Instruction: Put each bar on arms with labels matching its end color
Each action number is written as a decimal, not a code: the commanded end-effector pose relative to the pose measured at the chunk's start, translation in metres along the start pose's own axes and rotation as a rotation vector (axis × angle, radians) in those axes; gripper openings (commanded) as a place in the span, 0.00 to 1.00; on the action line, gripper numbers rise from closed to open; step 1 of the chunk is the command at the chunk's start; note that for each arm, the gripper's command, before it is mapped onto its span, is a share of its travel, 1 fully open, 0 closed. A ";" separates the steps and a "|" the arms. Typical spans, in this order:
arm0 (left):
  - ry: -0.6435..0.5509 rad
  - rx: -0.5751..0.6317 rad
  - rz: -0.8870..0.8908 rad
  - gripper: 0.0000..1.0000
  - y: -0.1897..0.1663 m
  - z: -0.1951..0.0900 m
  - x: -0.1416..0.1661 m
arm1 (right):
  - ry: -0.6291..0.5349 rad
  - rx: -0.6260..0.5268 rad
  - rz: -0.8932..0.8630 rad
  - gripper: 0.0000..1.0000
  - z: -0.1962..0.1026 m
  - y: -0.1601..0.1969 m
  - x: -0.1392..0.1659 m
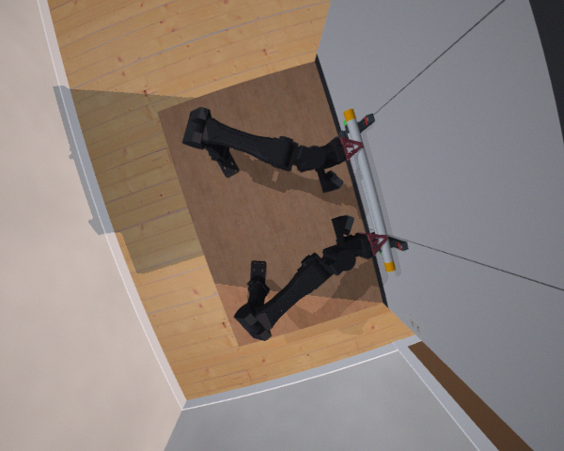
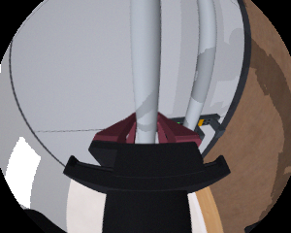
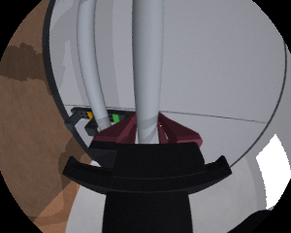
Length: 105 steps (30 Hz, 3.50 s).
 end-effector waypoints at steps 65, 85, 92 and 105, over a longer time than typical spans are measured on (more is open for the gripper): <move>0.020 -0.127 -0.010 0.00 -0.035 -0.025 -0.001 | -0.021 0.139 0.010 0.00 -0.025 0.030 0.006; 0.021 -0.127 -0.009 0.00 -0.072 -0.020 -0.007 | -0.022 0.139 0.010 0.00 -0.019 0.067 0.010; 0.020 -0.127 -0.009 0.00 -0.081 -0.019 -0.008 | -0.022 0.139 0.010 0.00 -0.018 0.076 0.012; 0.020 -0.127 -0.009 0.00 -0.102 -0.016 -0.011 | -0.022 0.139 0.010 0.00 -0.015 0.097 0.014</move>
Point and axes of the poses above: on each arm, the point where the finger pads meet when closed, its own z axis out along the fingers, its own y axis across the jaws, x = y × z, the point moved 5 cm from there along -z, back along the fingers, and after that the axes turned 8 degrees about z, right-handed, at the moved point
